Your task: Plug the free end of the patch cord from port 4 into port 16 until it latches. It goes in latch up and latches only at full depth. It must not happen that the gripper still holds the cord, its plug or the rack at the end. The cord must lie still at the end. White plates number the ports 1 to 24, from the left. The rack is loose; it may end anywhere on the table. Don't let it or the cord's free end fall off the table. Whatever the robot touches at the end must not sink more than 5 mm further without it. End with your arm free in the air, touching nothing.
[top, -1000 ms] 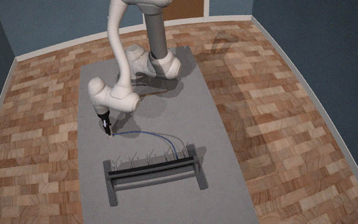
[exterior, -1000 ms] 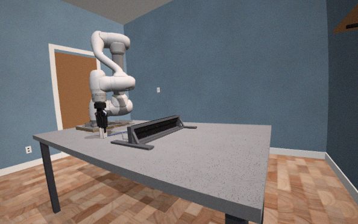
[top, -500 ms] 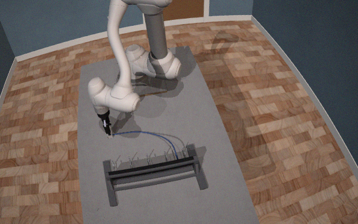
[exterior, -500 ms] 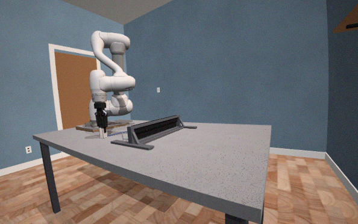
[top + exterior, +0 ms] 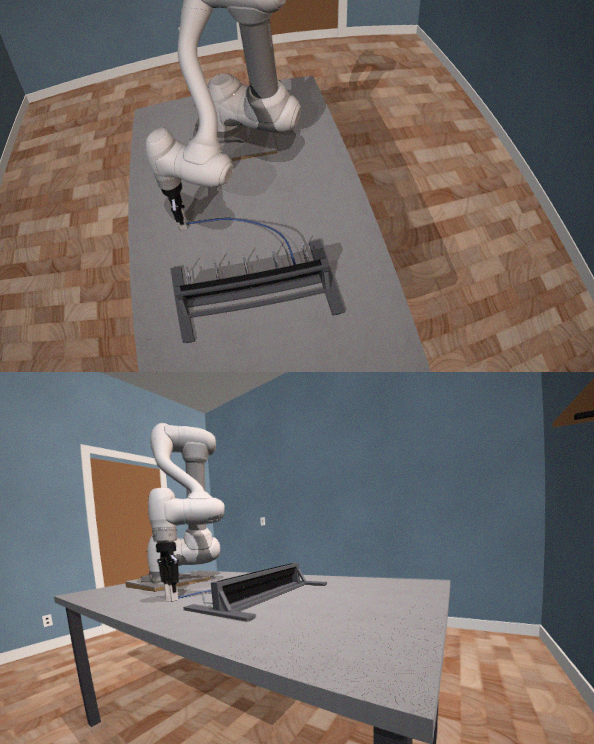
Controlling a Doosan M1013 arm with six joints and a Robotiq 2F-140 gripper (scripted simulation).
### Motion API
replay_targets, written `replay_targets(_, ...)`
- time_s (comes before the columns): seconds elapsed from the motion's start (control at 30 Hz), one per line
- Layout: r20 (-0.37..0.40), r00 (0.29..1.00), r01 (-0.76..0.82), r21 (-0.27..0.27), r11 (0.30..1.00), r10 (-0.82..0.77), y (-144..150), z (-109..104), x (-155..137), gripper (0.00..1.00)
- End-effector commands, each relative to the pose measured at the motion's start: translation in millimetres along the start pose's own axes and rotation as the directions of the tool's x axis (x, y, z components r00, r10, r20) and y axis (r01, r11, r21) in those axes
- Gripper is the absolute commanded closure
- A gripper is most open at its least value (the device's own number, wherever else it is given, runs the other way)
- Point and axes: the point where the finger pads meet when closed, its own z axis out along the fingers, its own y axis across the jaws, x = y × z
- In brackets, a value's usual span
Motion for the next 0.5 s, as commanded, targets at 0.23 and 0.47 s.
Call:
replay_targets(0.23, 0.0, 1.0, 0.0, 0.0, 1.0, 0.0, 0.0, -0.1, 0.0, 1.0)
replay_targets(0.47, 0.0, 1.0, 0.0, 0.0, 1.0, 0.0, 0.0, -0.1, 0.0, 1.0)
